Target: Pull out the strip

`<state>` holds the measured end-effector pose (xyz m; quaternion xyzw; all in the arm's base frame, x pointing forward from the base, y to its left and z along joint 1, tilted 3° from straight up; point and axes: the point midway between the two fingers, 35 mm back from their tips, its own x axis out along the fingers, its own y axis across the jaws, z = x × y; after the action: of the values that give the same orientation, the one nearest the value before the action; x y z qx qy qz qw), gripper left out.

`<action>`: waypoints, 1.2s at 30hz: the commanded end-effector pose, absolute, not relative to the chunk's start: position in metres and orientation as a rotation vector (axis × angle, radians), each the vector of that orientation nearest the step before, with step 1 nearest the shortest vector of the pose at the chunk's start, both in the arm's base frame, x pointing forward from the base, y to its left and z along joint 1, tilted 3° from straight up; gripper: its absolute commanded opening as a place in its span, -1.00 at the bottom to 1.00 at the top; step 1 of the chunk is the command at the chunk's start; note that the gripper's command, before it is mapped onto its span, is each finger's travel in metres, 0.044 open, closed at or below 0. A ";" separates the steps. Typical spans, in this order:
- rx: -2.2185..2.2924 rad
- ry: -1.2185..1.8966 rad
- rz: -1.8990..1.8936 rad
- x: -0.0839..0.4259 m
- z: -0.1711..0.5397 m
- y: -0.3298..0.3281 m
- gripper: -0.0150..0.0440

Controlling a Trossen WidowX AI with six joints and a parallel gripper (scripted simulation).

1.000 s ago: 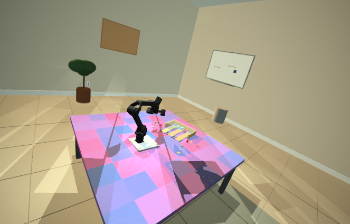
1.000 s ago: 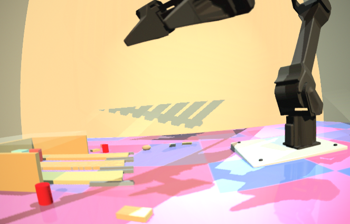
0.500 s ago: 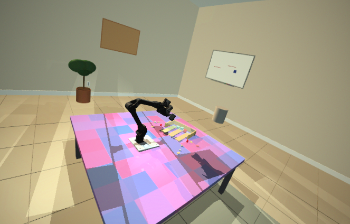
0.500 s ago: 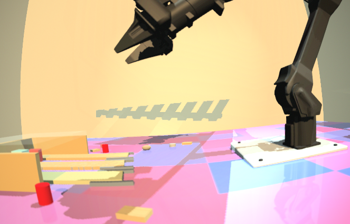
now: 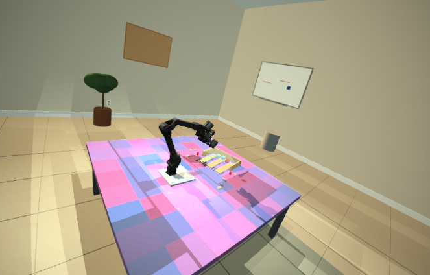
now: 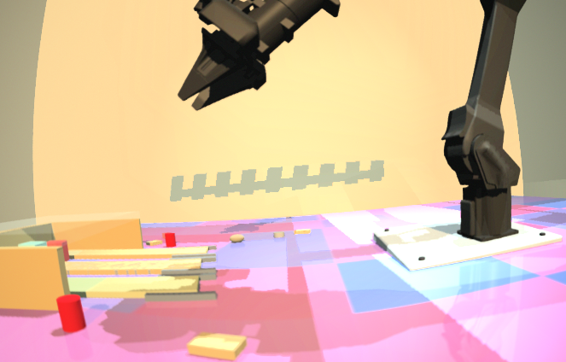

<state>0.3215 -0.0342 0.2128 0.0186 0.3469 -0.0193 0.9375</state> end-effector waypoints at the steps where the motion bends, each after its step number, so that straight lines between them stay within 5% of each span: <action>1: 0.005 0.869 -0.022 0.338 0.197 -0.038 0.15; 9: -0.056 1.230 0.057 0.368 0.156 -0.045 -0.49; 16: -0.090 1.508 0.151 0.379 0.117 -0.051 -0.49; 36: -0.090 1.515 0.154 0.382 0.092 -0.050 -0.49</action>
<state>0.3826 -0.0503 0.1000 -0.0403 0.6825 0.0694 0.7264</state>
